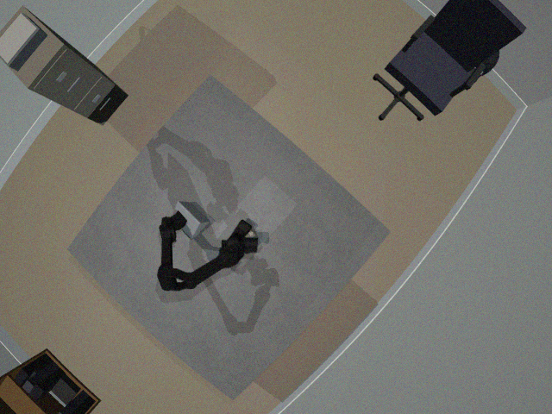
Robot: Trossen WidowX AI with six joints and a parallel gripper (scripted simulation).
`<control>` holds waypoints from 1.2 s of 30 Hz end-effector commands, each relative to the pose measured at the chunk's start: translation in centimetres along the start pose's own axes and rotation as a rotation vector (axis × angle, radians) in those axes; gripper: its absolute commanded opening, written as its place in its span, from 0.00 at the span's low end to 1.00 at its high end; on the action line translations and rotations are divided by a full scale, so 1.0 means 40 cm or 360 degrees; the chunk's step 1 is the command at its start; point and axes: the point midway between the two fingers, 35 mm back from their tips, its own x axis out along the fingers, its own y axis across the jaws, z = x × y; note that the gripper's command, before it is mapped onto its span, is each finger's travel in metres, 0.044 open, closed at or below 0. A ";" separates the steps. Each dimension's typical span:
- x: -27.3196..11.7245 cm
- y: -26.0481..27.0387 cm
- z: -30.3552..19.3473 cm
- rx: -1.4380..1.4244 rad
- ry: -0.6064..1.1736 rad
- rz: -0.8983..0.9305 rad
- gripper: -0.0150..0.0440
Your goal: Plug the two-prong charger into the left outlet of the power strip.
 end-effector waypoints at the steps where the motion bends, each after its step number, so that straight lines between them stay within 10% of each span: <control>1: -0.004 -0.001 0.019 0.0026 -0.0038 -0.0001 0.25; 28: 0.002 0.001 -0.001 -0.0002 0.0003 -0.0002 0.25; 36: 0.002 0.001 -0.001 -0.0002 0.0003 -0.0002 0.61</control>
